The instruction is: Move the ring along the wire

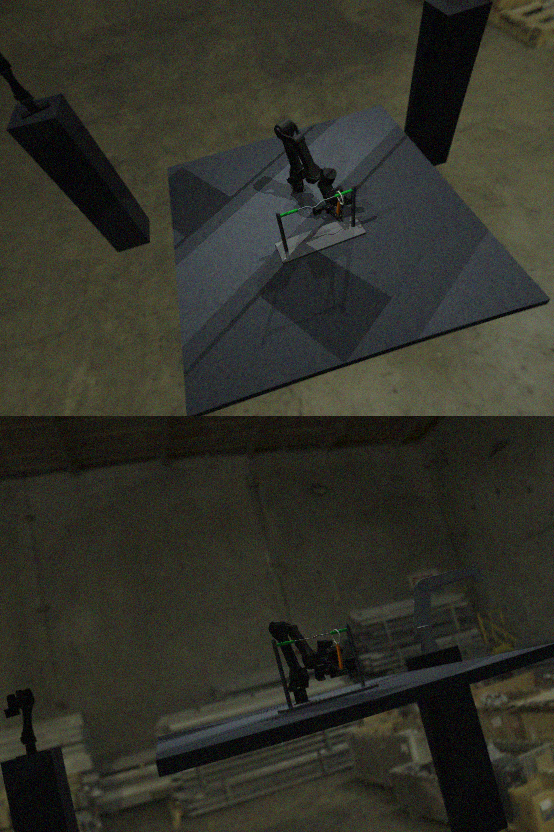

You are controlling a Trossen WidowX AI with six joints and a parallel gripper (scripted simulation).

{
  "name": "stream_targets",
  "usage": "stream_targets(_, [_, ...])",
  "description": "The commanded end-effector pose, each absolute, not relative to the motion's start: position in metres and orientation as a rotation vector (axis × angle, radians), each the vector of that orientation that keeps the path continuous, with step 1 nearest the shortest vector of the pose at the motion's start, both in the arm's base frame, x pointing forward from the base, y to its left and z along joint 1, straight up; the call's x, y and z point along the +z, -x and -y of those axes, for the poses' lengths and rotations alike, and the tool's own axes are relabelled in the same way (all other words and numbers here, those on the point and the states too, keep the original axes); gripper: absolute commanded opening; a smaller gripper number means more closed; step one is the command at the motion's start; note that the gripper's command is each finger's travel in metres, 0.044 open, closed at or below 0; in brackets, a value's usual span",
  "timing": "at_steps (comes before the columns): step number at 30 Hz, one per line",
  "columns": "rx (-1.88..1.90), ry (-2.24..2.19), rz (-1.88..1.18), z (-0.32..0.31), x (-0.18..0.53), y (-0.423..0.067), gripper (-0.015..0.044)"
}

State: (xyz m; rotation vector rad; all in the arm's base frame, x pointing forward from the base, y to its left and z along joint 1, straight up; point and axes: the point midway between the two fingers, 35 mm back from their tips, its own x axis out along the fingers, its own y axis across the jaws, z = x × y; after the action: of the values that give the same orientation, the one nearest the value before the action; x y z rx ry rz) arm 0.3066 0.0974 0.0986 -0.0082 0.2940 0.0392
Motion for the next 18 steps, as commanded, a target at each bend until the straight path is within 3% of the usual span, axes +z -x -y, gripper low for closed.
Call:
stream_targets(1, [0.039, 0.008, -0.294, -0.097, 0.099, -0.306, 0.0139])
stream_targets(2, [0.039, 0.008, -0.294, -0.097, 0.099, -0.306, 0.016])
stream_targets(18, [0.036, 0.005, -0.296, -0.098, 0.109, -0.278, 0.016])
